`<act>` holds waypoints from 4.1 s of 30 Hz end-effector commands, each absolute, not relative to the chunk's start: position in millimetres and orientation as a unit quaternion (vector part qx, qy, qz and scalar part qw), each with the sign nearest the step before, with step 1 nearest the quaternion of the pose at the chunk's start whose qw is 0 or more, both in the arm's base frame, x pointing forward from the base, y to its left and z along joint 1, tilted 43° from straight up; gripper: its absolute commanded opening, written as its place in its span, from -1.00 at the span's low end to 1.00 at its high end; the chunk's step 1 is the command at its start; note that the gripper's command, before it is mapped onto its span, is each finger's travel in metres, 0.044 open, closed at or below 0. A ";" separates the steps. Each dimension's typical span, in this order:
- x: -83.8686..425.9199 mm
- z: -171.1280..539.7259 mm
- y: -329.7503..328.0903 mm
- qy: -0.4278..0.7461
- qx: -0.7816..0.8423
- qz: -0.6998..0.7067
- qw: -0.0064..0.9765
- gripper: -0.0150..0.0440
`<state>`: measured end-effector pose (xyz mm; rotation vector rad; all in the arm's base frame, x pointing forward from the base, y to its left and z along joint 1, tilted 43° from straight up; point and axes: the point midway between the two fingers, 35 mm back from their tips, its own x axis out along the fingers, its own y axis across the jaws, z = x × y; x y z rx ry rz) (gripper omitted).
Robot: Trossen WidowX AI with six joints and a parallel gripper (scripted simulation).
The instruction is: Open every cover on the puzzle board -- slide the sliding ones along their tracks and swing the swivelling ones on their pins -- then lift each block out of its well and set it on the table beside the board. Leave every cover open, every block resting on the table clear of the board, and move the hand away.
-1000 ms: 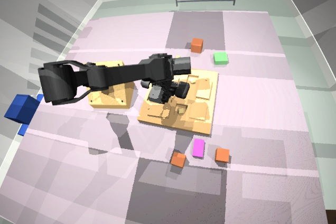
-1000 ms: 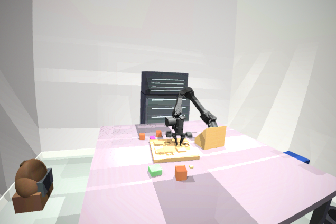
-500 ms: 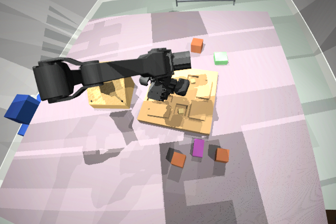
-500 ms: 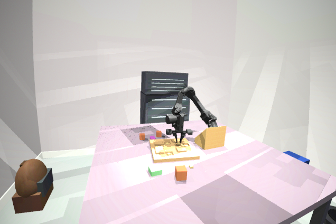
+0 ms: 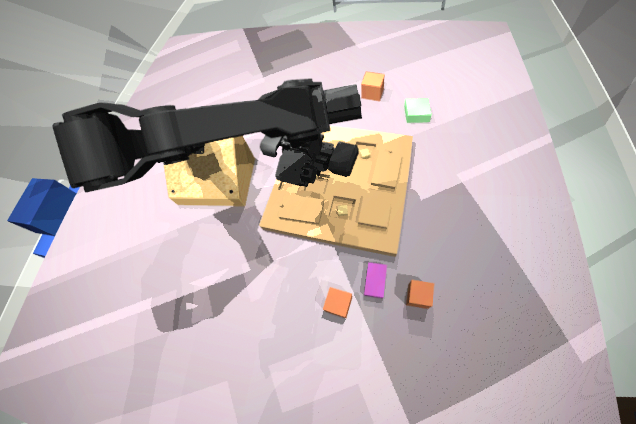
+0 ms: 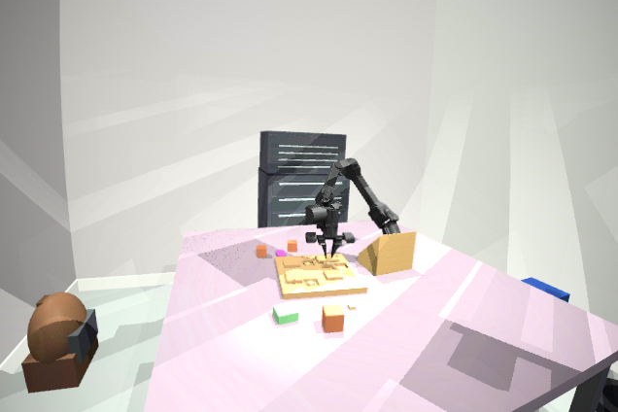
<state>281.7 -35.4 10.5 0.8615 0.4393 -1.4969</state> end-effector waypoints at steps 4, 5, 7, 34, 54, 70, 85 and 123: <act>282.3 21.4 -24.4 0.191 0.381 -0.653 0.626 -0.22; 282.1 23.2 -22.7 0.192 0.381 -0.653 0.626 -0.22; 281.7 26.9 -19.2 0.192 0.381 -0.653 0.626 -0.22; 289.7 5.3 49.1 0.202 0.388 -0.648 0.623 -0.22; 282.6 -43.9 110.6 0.207 0.390 -0.647 0.621 -0.22; 263.5 -85.9 152.9 0.204 0.388 -0.649 0.621 -0.22; 239.6 -122.8 181.5 0.196 0.386 -0.651 0.623 -0.22; 247.9 -170.5 142.3 0.196 0.386 -0.651 0.624 -0.22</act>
